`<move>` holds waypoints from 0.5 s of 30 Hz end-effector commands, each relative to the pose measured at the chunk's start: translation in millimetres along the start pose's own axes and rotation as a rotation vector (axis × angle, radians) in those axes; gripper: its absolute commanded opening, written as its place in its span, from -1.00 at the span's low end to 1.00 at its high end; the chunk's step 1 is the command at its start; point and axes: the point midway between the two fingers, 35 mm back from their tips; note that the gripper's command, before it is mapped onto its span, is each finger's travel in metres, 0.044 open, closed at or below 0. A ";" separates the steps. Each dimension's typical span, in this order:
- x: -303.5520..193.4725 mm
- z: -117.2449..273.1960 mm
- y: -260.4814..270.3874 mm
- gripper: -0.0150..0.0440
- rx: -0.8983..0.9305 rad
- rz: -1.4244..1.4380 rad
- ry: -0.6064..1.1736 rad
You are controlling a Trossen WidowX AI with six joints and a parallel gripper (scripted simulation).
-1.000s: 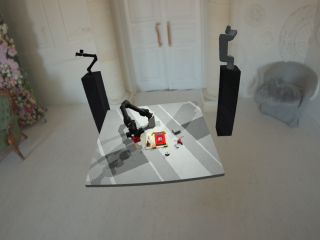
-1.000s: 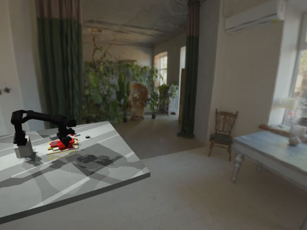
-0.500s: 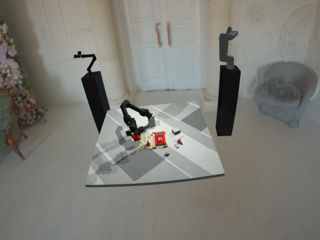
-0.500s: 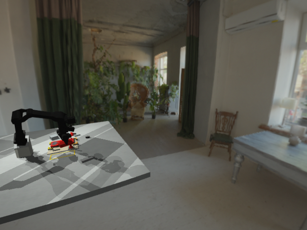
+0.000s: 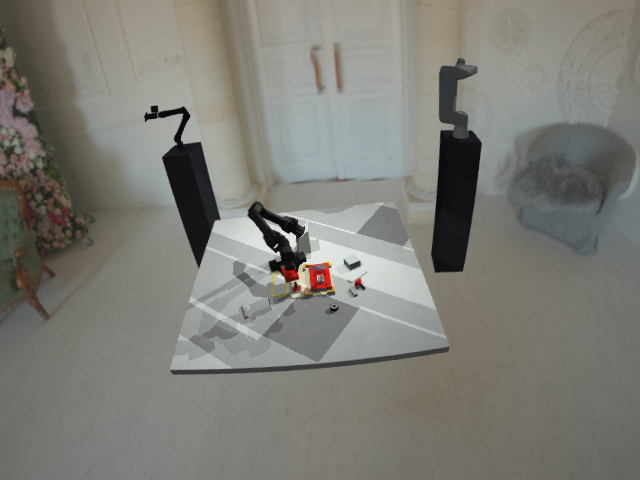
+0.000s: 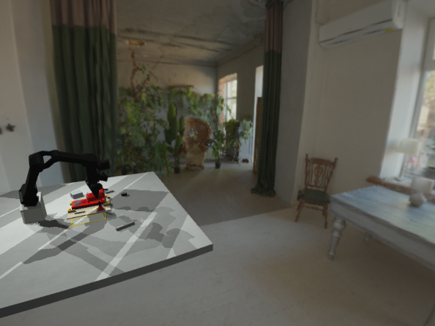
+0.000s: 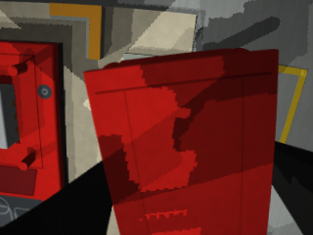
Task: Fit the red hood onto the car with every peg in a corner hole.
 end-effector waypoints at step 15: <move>-9.2 -0.4 108.3 -0.49 -0.002 -0.150 0.000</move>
Point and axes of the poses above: the point midway between the two fingers, 35 mm back from their tips, its own z axis back along the fingers, its own y axis across the jaws, x = y × z, and after that the axes turned 14 degrees about -z, right-handed
